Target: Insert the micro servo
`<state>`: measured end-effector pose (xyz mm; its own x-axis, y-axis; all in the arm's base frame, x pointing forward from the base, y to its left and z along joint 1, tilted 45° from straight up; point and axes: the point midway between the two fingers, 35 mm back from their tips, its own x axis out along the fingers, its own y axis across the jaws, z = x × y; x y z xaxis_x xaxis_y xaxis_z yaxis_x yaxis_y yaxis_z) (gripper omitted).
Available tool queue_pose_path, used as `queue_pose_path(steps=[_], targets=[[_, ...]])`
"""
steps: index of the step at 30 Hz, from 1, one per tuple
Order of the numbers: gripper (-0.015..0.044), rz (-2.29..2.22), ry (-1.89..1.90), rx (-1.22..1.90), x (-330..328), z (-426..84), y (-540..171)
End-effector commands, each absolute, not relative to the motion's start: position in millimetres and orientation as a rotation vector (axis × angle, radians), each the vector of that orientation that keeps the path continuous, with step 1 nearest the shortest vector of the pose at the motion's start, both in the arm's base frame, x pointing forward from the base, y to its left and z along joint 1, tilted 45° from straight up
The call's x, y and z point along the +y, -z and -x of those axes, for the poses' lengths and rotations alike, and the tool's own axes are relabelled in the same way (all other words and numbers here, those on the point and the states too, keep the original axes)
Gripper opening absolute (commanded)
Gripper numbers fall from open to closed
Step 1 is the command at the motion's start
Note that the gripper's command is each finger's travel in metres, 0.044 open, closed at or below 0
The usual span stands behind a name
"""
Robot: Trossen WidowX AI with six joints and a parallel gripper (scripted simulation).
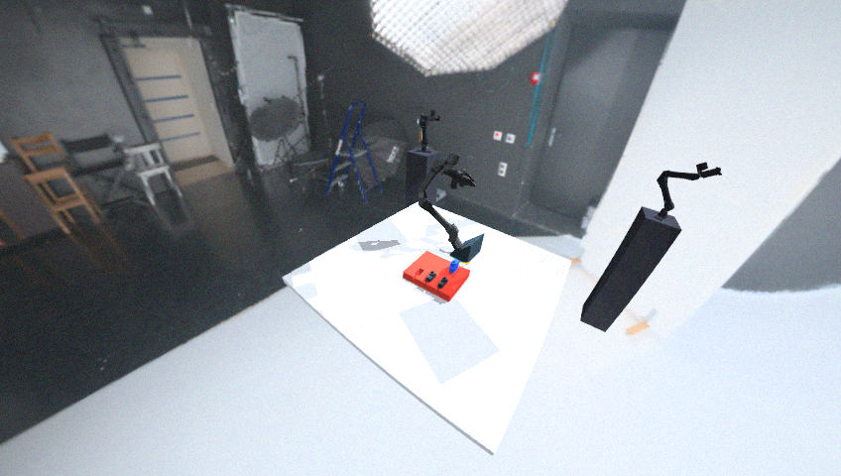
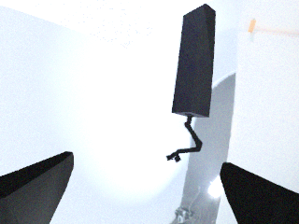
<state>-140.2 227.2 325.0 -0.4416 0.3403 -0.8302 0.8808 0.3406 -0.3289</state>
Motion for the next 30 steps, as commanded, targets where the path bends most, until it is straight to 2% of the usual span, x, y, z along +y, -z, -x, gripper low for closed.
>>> queue_pose_path(steps=[1,14,30], targets=[[0.044,-1.179,1.154,1.818,246.9,122.6,-304.2],[0.044,-1.423,1.395,1.466,282.0,68.2,-252.6],[0.044,-1.692,1.653,0.861,295.0,-25.6,-175.3]])
